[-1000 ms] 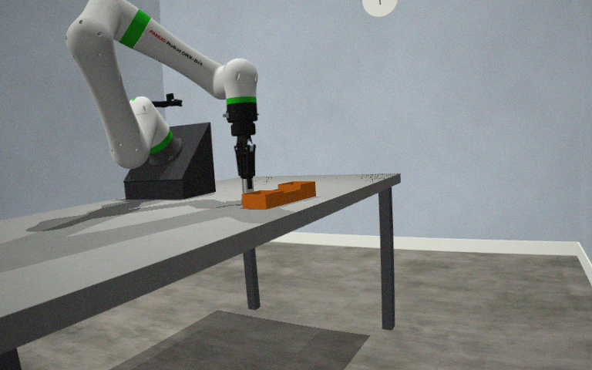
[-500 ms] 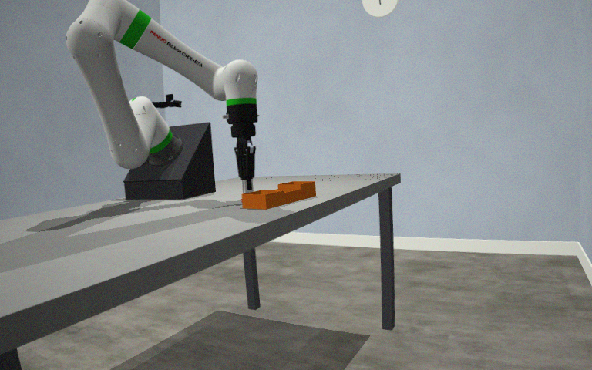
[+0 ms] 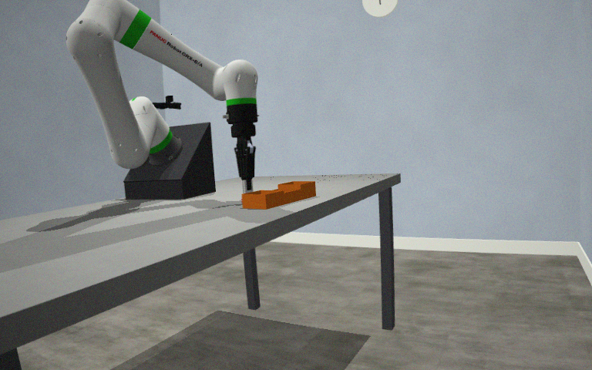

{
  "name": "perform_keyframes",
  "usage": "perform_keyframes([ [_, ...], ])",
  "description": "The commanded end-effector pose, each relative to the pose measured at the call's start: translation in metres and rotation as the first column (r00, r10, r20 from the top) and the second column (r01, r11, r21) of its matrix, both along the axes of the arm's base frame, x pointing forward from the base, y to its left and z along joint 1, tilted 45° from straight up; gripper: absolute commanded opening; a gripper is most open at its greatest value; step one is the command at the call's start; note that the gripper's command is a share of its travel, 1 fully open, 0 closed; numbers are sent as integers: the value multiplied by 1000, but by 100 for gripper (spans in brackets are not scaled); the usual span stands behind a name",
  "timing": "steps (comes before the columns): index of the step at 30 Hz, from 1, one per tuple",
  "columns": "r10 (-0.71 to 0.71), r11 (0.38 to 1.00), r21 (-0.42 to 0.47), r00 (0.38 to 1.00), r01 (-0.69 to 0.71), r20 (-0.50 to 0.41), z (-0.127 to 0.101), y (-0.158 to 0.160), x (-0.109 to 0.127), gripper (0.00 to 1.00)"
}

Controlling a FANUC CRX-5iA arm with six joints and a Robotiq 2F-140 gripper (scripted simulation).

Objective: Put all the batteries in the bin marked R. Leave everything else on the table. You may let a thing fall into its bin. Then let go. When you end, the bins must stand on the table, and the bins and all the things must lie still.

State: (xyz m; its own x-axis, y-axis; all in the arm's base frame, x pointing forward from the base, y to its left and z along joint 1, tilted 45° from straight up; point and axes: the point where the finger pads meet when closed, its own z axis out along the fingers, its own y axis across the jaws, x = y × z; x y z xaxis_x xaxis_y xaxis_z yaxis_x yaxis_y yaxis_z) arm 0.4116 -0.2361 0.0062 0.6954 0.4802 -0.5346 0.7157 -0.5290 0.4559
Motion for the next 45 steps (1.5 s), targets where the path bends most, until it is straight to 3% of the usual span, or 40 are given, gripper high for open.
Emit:
perform_keyframes([
  [1, 0, 1000, 0, 1000, 0, 0, 0, 0, 0, 3],
  [15, 0, 1000, 0, 1000, 0, 0, 0, 0, 0, 3],
  [35, 0, 1000, 0, 1000, 0, 0, 43, 42, 4, 3],
  [45, 0, 1000, 0, 1000, 0, 0, 43, 42, 4, 3],
])
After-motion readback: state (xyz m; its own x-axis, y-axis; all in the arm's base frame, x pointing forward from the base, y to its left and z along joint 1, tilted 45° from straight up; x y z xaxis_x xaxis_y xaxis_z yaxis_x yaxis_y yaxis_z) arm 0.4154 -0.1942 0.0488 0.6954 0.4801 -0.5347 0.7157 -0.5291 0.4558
